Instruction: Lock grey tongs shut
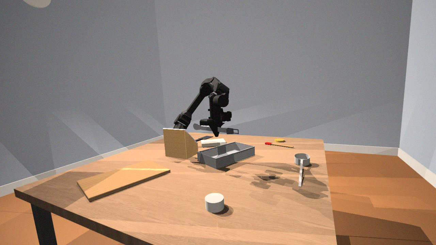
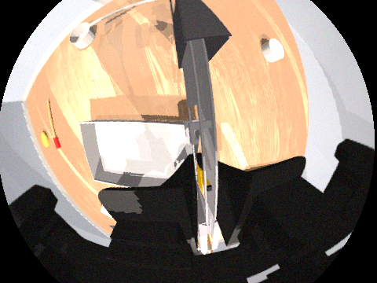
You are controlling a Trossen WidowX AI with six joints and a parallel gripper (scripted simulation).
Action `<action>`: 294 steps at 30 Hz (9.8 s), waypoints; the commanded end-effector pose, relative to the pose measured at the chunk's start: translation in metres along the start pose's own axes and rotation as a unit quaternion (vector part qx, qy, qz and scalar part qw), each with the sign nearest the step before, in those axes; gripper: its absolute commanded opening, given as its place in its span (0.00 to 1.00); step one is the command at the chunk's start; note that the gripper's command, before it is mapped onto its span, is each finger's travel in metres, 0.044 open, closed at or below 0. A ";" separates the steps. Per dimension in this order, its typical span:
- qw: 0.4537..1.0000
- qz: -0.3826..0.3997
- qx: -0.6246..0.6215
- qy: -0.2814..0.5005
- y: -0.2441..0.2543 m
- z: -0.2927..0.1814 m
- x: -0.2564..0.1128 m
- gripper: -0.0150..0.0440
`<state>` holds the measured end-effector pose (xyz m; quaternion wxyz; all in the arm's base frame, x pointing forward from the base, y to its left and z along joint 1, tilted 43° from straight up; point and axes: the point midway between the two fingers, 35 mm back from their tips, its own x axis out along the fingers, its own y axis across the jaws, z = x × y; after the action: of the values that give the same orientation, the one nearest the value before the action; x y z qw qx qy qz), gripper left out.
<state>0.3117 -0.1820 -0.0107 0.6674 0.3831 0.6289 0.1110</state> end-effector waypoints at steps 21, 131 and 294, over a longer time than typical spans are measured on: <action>0.964 -0.003 -0.268 0.004 -0.149 -0.038 0.000 0.00; 0.648 -0.122 -0.732 0.168 -0.368 -0.310 0.022 0.00; 0.666 0.006 -0.746 0.014 -0.352 -0.315 -0.003 0.00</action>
<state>-0.0980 -0.3052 -0.2127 0.7177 -0.2416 0.3440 0.5551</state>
